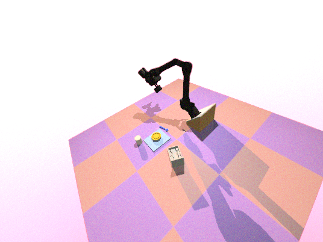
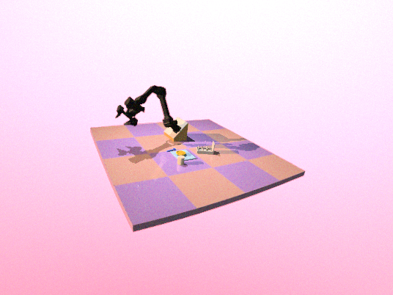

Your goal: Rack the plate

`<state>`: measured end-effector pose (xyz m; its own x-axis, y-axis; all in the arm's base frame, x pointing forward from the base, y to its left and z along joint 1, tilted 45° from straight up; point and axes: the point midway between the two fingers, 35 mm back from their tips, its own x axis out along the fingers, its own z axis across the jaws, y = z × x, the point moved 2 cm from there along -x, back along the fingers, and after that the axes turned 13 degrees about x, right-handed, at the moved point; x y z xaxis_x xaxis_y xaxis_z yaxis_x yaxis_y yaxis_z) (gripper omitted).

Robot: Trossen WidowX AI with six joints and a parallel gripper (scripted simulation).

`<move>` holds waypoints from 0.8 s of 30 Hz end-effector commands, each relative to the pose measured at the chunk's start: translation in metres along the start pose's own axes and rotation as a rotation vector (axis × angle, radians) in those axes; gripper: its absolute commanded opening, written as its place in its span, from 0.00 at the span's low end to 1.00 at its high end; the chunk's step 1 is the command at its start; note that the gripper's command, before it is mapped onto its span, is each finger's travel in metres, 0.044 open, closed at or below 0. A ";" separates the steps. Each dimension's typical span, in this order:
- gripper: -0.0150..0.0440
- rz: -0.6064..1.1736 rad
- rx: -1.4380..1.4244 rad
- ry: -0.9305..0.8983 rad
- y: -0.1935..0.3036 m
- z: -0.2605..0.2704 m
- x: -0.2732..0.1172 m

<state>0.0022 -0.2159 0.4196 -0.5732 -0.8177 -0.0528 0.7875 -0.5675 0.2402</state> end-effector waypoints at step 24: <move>0.93 0.366 -0.695 0.132 0.089 -0.087 -0.037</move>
<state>0.1008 -0.2434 0.3668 -0.2832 -0.9402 -0.1894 0.9225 -0.2130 -0.3218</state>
